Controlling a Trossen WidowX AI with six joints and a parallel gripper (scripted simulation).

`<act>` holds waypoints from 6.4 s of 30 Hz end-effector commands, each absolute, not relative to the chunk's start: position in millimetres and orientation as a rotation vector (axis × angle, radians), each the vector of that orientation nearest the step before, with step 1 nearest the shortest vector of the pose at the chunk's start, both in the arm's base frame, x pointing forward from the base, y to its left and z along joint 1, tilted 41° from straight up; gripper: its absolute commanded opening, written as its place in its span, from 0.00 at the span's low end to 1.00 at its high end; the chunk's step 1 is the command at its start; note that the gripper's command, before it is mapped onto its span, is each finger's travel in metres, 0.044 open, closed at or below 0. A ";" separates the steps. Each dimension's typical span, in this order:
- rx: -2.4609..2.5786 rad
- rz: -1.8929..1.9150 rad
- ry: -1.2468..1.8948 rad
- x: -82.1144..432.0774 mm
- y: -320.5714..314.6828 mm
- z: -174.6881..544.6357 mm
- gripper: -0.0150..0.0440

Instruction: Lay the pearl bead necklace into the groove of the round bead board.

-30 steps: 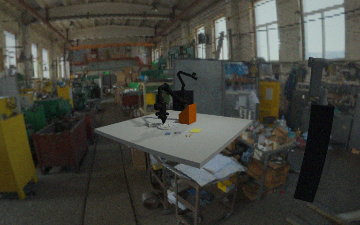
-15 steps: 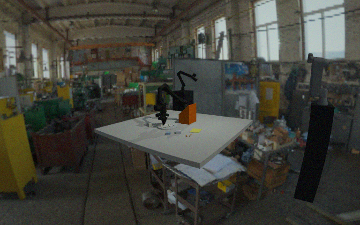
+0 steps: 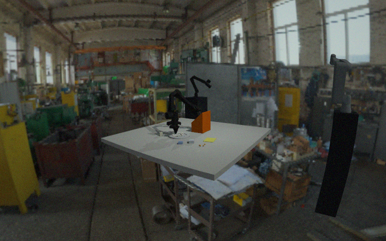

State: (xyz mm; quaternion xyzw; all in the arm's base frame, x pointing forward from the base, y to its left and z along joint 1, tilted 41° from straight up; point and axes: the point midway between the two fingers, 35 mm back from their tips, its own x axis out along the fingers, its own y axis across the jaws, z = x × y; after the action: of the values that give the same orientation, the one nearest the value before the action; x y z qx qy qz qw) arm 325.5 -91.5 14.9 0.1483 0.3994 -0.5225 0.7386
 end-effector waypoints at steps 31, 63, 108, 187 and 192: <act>0.323 -1.142 0.884 324.6 -86.6 18.6 0.25; 0.323 -1.146 0.880 317.8 -97.2 21.4 0.83; 0.385 -1.171 0.846 311.3 -70.6 32.5 0.46; 0.380 -1.176 0.845 311.6 -87.1 16.4 0.25; 0.380 -1.176 0.845 304.3 -92.3 19.6 0.25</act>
State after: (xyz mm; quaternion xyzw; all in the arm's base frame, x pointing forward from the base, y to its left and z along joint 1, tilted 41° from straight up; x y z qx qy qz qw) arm 306.5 -90.2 16.0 0.1703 0.3859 -0.5370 0.7305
